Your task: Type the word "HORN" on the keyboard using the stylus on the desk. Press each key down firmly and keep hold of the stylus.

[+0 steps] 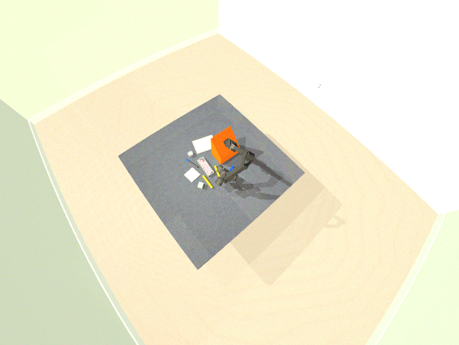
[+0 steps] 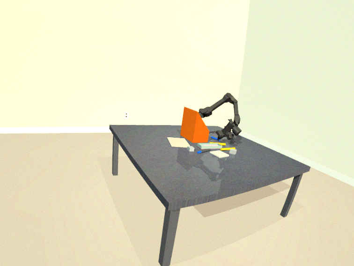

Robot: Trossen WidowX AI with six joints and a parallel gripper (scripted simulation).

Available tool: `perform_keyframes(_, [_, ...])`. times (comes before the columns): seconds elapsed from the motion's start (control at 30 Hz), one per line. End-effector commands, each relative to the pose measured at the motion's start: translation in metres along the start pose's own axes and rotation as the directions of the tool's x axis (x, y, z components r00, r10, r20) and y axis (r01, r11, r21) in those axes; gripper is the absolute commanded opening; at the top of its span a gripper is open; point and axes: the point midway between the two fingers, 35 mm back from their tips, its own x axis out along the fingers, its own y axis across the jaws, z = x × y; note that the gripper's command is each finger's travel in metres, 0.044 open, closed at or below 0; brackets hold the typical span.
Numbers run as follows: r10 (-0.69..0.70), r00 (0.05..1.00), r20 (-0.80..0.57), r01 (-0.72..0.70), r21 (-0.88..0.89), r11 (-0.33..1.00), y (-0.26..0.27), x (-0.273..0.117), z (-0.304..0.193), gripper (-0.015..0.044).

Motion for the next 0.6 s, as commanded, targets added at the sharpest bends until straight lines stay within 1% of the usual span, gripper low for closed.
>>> perform_keyframes(0.0, [-0.006,1.000,0.014,0.006,-0.008,1.000,0.000,-0.020,-0.007,0.0000])
perform_keyframes(0.1, [-0.005,1.000,0.013,0.005,-0.008,1.000,0.000,-0.033,-0.016,0.0000])
perform_keyframes(0.27, [-0.005,1.000,0.013,0.005,-0.008,1.000,0.000,-0.034,-0.016,0.0000])
perform_keyframes(0.33, [0.007,1.000,0.016,-0.008,0.021,1.000,0.000,-0.029,-0.016,0.0000])
perform_keyframes(0.57, [0.072,0.992,0.099,-0.092,0.214,0.973,-0.003,-0.026,-0.010,0.0000])
